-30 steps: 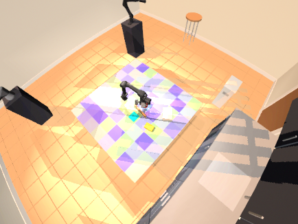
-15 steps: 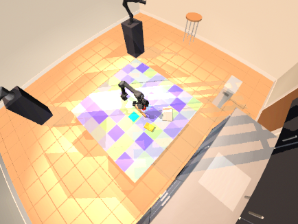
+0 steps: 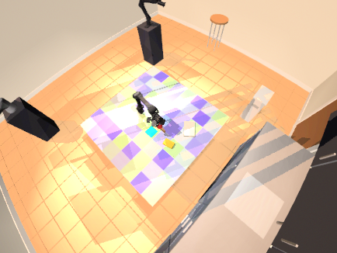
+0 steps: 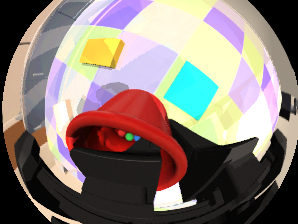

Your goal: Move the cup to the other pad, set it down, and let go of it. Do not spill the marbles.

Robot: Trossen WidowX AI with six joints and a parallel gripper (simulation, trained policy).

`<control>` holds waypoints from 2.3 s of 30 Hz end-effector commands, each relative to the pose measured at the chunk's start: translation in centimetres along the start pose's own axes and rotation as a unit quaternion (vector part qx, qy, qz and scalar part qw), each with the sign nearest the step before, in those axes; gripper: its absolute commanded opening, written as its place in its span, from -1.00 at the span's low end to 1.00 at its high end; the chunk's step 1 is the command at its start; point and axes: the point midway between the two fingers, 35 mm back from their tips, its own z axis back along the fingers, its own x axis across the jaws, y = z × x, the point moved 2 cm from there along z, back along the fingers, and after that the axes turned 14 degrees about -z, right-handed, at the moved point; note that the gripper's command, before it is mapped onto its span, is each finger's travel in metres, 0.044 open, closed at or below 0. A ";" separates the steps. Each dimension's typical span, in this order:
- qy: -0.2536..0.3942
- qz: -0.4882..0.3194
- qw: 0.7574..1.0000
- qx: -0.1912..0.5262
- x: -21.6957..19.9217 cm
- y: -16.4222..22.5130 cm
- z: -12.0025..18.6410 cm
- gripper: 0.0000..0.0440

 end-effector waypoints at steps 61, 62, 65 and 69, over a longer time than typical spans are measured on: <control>-0.012 -0.112 0.993 -0.035 -9.2 -4.7 -8.9 -0.16; -0.016 -0.112 0.993 -0.035 -9.2 -4.7 -8.7 -0.14; -0.025 -0.113 0.993 -0.035 -9.4 -4.7 -8.2 -0.07; -0.036 -0.114 0.992 -0.037 -9.6 -4.7 -7.4 0.05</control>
